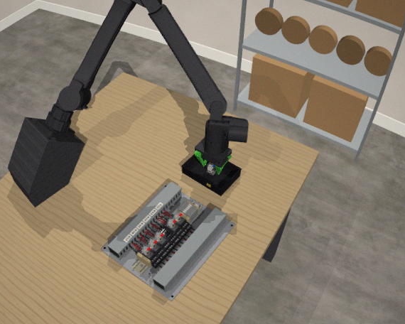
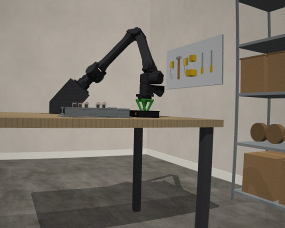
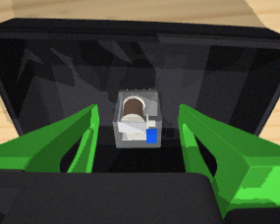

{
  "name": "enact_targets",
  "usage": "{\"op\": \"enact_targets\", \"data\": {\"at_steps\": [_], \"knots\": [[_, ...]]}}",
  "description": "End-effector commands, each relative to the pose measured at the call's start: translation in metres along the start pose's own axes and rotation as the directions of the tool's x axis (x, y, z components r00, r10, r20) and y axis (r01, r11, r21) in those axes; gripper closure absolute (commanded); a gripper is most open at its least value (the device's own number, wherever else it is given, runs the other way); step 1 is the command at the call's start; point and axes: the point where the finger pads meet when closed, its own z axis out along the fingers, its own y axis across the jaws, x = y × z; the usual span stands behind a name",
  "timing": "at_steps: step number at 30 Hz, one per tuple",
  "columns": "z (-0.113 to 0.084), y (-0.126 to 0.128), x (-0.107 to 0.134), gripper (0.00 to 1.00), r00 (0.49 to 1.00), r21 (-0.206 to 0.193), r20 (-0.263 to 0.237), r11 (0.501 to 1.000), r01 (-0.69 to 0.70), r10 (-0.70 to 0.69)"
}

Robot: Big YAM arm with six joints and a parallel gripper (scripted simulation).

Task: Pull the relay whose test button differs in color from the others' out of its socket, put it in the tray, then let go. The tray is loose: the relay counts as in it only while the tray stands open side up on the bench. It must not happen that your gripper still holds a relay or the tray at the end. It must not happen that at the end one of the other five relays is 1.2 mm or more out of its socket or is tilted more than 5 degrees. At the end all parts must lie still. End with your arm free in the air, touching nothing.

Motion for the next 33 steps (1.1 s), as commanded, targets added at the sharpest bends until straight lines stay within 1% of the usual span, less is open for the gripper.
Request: {"op": "enact_targets", "data": {"at_steps": [1, 18, 33], "knots": [[-0.0150, -0.0107, -0.0023, 0.41, 1.000, 0.046, 0.015, 0.999, -0.001, 0.000], [-0.0155, -0.0108, -0.0024, 0.41, 1.000, 0.046, 0.015, 0.999, 0.000, 0.000], [-0.0196, -0.0120, -0.0032, 0.41, 1.000, 0.051, 0.017, 0.999, 0.004, -0.005]]}}
